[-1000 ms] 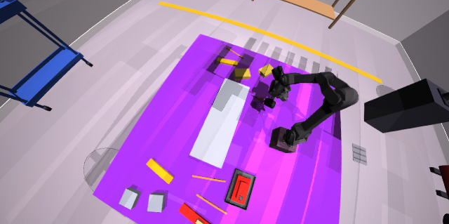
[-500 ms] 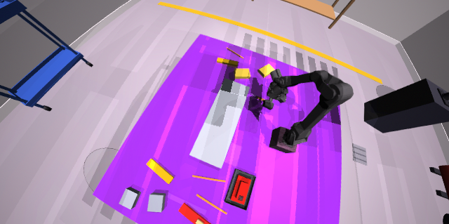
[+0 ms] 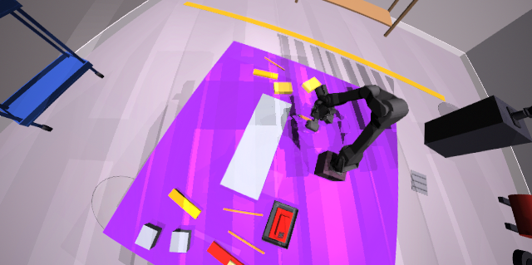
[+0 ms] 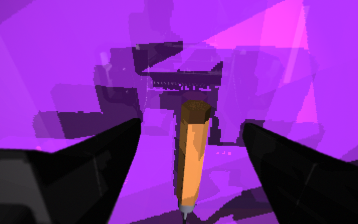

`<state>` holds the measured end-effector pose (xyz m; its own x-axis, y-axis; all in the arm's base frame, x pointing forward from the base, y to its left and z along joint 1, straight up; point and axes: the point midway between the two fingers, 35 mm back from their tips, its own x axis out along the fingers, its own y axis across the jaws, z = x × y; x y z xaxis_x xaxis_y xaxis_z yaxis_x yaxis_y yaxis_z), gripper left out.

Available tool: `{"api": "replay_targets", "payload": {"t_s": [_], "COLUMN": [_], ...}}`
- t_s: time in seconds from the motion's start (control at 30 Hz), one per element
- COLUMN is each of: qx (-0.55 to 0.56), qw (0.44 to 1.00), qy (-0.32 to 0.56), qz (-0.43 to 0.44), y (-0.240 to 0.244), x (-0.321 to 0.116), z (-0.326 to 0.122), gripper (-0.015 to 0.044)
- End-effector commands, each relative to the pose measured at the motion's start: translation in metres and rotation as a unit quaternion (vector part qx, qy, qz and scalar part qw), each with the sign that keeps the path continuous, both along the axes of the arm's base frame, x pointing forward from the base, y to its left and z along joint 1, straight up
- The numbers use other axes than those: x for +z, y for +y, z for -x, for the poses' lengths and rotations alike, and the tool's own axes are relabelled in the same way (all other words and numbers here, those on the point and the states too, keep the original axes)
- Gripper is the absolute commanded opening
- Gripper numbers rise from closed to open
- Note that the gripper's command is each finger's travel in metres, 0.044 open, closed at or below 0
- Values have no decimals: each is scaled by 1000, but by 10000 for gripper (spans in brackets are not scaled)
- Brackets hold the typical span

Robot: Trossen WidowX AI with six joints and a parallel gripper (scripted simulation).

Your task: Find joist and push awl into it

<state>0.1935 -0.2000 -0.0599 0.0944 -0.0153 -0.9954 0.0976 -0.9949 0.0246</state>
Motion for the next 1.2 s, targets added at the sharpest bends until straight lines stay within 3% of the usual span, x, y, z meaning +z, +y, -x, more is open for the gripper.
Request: {"api": "replay_targets", "payload": {"t_s": [0.0,0.23,0.43,1.17], "qx": [-2,-2,-2,-2], "qw": [1000,1000,1000,1000], "qy": [1,1,1,1], "qz": [-2,-2,-2,-1], "y": [1,1,1,2], "x": [-1,-1,0,123], "z": [1,1,1,2], "gripper": [230,46,0,0]}}
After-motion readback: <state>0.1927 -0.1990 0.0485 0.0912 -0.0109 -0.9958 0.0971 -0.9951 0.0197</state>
